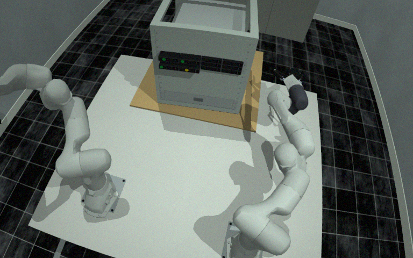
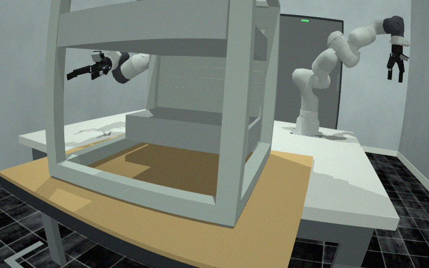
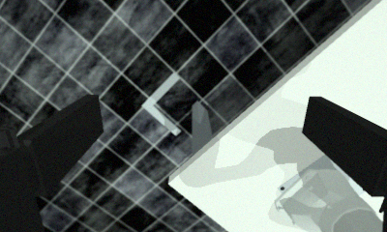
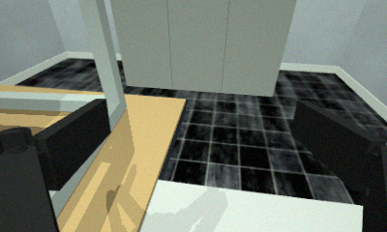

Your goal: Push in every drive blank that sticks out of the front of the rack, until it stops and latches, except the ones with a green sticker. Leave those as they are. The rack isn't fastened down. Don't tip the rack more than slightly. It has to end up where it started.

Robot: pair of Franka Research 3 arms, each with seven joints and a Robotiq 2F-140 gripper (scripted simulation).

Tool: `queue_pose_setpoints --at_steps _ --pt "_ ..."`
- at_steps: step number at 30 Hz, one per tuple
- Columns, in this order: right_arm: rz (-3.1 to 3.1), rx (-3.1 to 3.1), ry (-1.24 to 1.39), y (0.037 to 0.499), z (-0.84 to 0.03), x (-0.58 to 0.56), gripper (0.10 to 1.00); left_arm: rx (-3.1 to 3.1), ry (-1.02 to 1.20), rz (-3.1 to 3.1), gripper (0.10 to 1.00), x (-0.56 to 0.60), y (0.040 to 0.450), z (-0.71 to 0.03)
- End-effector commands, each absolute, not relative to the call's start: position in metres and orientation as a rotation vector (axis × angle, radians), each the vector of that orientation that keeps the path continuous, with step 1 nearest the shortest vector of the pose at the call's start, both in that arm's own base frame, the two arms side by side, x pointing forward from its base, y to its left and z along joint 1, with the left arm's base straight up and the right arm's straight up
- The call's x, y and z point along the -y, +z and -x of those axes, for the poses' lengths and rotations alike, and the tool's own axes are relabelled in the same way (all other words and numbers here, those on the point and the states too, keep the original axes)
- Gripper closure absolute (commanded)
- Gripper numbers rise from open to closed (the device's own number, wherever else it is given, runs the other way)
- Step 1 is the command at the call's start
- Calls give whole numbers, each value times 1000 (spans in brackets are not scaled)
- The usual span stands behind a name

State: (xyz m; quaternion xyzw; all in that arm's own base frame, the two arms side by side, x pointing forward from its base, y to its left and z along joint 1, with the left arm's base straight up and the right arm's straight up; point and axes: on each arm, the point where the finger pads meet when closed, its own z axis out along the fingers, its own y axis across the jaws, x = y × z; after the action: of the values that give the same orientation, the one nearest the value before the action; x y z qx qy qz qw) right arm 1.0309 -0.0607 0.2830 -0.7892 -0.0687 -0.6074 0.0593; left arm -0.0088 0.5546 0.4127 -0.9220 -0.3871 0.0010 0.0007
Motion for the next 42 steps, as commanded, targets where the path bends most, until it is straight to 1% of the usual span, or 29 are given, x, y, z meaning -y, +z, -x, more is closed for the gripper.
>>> queue_pose_setpoints --at_steps 1,16,27,33,42 --pt "2389 208 -1840 283 -1031 61 98 1224 0 2893 98 -554 413 8" --pt "2387 210 -1842 285 -1028 60 98 1224 0 2893 98 -554 413 8" --pt "2380 216 -1848 290 -1010 59 98 1224 0 2893 98 -554 413 8" --pt "2388 209 -1840 284 -978 66 98 1224 0 2893 98 -554 413 8" --pt "2388 209 -1841 284 -906 74 98 1224 0 2893 98 -554 413 8"
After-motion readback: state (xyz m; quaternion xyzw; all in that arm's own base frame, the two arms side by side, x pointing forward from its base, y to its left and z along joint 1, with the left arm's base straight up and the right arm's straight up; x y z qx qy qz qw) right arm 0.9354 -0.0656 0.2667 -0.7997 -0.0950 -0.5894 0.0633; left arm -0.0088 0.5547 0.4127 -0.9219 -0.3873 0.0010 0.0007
